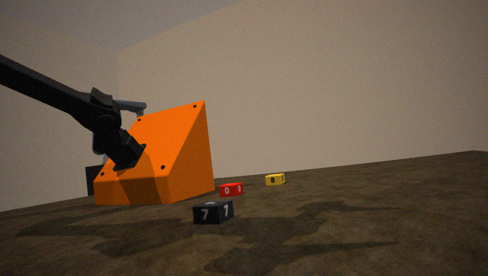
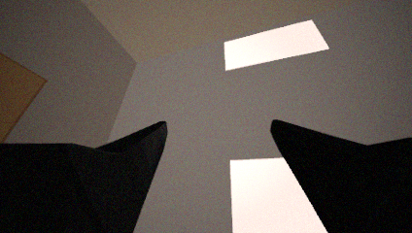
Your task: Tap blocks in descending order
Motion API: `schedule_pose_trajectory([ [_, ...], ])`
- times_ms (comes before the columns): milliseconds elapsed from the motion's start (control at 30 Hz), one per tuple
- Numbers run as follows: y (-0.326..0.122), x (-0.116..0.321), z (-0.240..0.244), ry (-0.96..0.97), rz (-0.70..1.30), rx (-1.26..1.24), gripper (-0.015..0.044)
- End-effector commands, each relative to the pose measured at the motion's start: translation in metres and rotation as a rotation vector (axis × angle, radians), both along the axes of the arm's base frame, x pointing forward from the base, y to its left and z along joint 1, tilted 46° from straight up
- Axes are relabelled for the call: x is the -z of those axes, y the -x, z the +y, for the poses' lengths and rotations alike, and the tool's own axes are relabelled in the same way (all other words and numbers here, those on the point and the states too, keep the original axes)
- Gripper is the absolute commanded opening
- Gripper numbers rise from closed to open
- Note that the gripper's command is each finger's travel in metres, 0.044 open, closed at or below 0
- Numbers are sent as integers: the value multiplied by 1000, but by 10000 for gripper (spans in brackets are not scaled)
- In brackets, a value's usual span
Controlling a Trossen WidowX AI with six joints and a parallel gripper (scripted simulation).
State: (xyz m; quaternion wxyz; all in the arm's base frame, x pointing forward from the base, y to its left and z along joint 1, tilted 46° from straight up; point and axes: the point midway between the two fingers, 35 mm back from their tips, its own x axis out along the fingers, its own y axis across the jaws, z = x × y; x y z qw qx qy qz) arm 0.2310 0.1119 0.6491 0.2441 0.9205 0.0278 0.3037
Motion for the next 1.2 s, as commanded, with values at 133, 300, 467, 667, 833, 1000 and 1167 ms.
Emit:
schedule_pose_trajectory([
  [133,-64,67,5,368,194,242,400],
  [300,-112,139,-6,748,396,411,400],
  [467,-151,244,-36,1328,690,502,400],
  [667,-151,361,-91,2063,1024,323,400],
  [833,-118,436,-142,2624,1218,-169,400],
  [1000,-67,482,-188,2977,1209,-1036,400],
  [1167,-59,487,-194,2997,1179,-1200,400],
])
